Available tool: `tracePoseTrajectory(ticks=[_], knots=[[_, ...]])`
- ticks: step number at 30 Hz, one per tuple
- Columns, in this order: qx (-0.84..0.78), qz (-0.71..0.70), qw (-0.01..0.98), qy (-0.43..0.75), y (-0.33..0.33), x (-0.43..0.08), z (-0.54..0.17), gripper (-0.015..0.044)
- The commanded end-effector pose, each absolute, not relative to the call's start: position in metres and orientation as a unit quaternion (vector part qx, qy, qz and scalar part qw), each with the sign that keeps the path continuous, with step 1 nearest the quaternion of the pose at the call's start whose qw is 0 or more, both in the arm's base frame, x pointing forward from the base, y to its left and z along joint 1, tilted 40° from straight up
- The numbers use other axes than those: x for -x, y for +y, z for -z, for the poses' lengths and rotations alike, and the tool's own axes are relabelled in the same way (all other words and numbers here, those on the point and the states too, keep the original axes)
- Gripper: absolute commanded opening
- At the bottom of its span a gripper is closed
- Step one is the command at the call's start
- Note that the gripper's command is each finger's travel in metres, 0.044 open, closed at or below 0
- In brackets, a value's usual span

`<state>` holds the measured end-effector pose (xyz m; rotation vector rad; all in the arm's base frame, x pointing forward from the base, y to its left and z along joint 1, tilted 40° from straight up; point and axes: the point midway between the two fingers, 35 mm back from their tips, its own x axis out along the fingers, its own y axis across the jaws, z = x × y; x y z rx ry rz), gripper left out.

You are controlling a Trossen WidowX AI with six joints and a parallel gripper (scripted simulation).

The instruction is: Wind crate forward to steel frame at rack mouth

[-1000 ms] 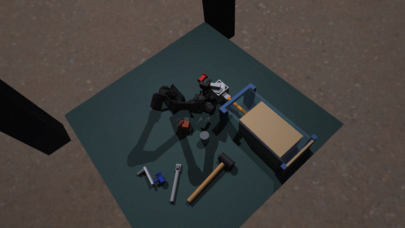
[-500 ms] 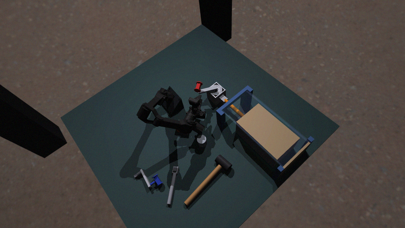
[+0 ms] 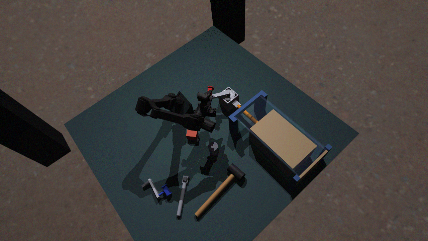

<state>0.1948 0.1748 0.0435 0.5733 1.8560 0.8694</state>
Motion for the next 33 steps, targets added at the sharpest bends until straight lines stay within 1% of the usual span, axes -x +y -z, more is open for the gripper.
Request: tracePoseTrajectory(ticks=[1, 13, 16, 20, 21, 27, 33], knots=[[-0.234, -0.359, 0.486, 0.762, 0.175, -0.195, -0.043, 0.024], [-0.234, -0.359, 0.486, 0.762, 0.175, -0.195, -0.043, 0.024], [-0.206, -0.351, 0.481, 0.776, 0.179, -0.193, -0.039, 0.0319], [-0.077, -0.317, 0.467, 0.822, 0.195, -0.184, -0.026, 0.0424], [-0.036, -0.305, 0.464, 0.831, 0.2, -0.182, -0.022, 0.044], [0.202, -0.246, 0.452, 0.833, 0.232, -0.166, -0.007, 0.044], [0.415, -0.177, 0.454, 0.769, 0.261, -0.155, -0.003, 0.044]])
